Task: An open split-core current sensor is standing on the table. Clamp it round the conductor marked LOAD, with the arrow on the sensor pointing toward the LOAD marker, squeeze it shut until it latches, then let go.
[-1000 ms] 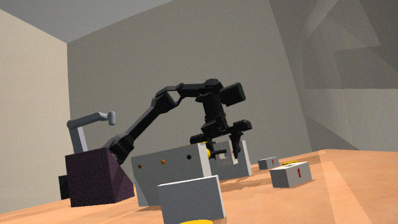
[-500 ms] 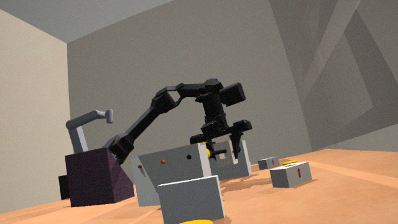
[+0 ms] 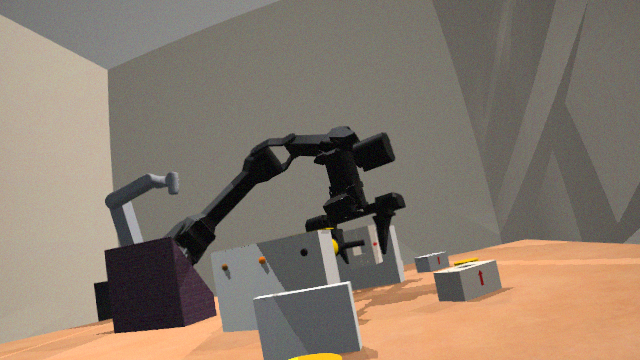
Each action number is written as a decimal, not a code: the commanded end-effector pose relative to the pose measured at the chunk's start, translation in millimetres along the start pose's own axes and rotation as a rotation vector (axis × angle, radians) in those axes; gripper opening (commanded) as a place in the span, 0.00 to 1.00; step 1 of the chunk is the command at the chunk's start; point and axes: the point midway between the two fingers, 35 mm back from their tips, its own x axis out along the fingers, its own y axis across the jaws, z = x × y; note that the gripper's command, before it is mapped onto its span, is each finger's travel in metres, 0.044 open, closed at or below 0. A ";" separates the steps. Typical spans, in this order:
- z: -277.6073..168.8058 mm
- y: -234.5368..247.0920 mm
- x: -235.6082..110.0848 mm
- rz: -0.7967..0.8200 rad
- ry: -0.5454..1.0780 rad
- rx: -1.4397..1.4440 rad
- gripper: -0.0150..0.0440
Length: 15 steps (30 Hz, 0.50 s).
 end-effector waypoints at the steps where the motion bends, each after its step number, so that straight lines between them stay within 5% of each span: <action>1: 0.0 0.0 0.1 0.000 0.000 0.000 1.00; 10: 0.1 -0.2 -3.2 0.005 0.000 0.000 1.00; 15: 1.6 -12.5 -85.3 0.143 0.002 0.000 1.00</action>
